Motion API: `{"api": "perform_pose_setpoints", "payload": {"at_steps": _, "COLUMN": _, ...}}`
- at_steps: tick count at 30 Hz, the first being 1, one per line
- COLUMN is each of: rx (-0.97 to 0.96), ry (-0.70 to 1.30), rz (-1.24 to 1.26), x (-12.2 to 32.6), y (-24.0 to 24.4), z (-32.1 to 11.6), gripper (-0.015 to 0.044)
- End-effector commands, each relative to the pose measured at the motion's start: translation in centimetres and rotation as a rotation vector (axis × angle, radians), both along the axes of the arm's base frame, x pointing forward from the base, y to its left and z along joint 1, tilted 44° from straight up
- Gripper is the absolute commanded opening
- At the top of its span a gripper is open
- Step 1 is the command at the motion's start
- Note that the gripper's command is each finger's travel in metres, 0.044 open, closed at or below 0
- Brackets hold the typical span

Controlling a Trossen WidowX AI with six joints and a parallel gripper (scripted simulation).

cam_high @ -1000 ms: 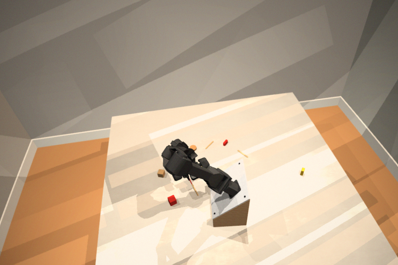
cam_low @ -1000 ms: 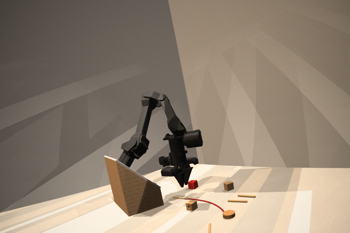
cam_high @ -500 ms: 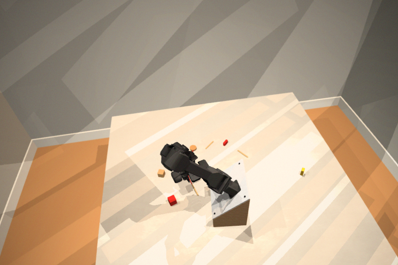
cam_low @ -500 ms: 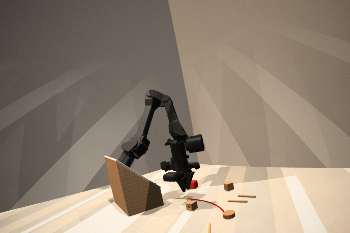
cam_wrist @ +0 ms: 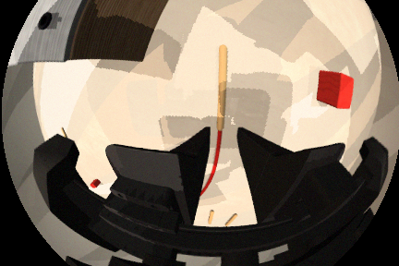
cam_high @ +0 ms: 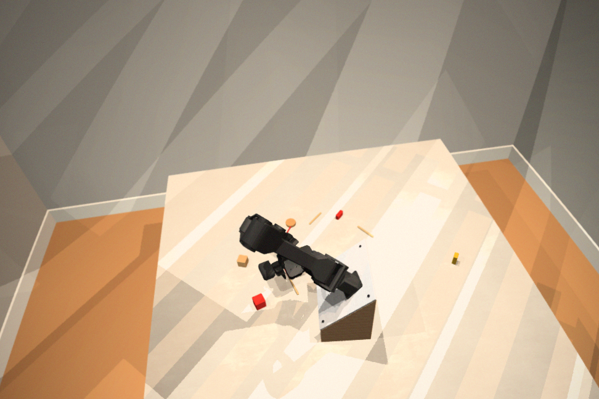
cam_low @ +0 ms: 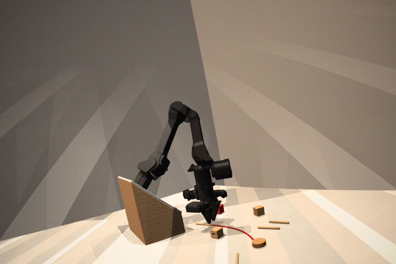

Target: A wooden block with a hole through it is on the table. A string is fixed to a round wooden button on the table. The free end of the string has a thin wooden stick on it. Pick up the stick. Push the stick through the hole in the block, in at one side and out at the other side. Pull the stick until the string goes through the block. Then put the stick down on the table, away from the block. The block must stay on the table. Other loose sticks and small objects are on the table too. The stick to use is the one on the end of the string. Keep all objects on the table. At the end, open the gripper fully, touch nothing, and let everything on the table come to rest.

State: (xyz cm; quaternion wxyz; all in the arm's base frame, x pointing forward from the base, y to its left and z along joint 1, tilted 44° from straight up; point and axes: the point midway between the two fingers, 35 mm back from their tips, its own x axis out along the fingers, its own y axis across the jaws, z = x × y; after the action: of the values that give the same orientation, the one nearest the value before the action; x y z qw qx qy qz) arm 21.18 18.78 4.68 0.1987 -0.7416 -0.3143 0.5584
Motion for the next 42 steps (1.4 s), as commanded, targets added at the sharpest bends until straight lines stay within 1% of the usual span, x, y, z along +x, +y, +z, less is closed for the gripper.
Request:
{"api": "perform_pose_setpoints", "payload": {"at_steps": 1, "rx": -0.007, "ry": 0.011, "rz": -0.005, "x": -0.2, "y": 0.4, "z": -0.9, "gripper": 0.012}}
{"api": "perform_pose_setpoints", "payload": {"at_steps": 16, "rx": -0.006, "ry": 0.012, "rz": -0.005, "x": -0.2, "y": 0.7, "z": -1.3, "gripper": 0.012}}
{"api": "perform_pose_setpoints", "payload": {"at_steps": 20, "rx": -0.001, "ry": 0.008, "rz": 0.001, "x": -0.2, "y": 0.8, "z": -1.1, "gripper": 0.0015}}
{"api": "perform_pose_setpoints", "payload": {"at_steps": 21, "rx": -0.001, "ry": 0.008, "rz": 0.001, "x": -0.2, "y": 0.8, "z": -1.1, "gripper": 0.0}}
{"api": "perform_pose_setpoints", "payload": {"at_steps": 42, "rx": -0.004, "ry": 0.008, "rz": 0.002, "x": -0.2, "y": -0.3, "z": 0.0, "gripper": 0.0}}
